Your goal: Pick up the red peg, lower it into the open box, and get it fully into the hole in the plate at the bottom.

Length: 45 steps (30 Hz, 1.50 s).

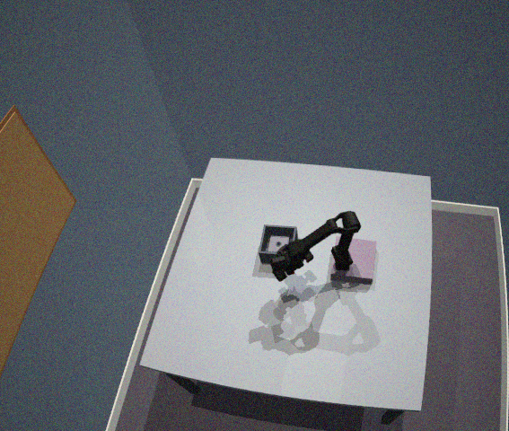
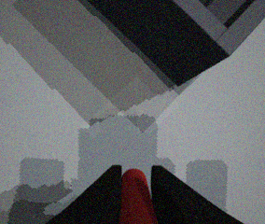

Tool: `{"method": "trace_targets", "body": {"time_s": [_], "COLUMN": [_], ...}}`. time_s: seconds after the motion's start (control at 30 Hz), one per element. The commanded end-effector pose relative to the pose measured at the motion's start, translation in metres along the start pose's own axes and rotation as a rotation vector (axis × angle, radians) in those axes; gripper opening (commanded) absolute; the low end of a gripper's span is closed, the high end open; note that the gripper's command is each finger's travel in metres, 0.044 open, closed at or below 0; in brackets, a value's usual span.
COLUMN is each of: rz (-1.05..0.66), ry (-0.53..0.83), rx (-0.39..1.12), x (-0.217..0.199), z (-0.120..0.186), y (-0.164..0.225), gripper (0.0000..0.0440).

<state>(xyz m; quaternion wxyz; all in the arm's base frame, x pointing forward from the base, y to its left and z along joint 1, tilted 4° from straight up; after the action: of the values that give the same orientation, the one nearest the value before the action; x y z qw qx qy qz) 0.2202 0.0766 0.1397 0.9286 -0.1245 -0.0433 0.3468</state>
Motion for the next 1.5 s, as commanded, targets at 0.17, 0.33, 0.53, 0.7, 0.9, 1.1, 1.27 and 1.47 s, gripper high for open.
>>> {"method": "trace_targets", "body": {"time_s": [0.17, 0.33, 0.53, 0.7, 0.9, 1.1, 1.27, 1.47], "rz": [-0.009, -0.032, -0.068, -0.101, -0.143, -0.184, -0.211, -0.232], "ry": [0.0, 0.012, 0.021, 0.024, 0.027, 0.029, 0.031, 0.035], "rx": [-0.046, -0.052, -0.054, -0.057, -0.061, -0.059, -0.047, -0.024], "x": [0.002, -0.002, -0.007, -0.012, -0.018, -0.024, -0.028, -0.032], "z": [0.019, 0.02, 0.017, 0.012, 0.003, -0.008, -0.019, -0.035], "y": [-0.033, -0.054, -0.078, -0.097, -0.119, -0.14, -0.154, -0.165], "gripper": [0.0, 0.0, 0.0, 0.0, 0.0, 0.0001, 0.0004, 0.0007]}}
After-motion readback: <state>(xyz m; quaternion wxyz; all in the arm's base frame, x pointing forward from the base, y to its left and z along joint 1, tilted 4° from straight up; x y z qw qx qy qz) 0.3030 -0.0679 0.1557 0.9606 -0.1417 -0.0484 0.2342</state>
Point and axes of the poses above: the point midway between the two fingers, 35 mm back from their tips, its own z axis back along the fingers, its own x axis across the jaws, y = z × x, the point moved 8 cm from there along z, back along the fingers, and after that the axes turned 1 degree about -z, right-handed, at the moved point
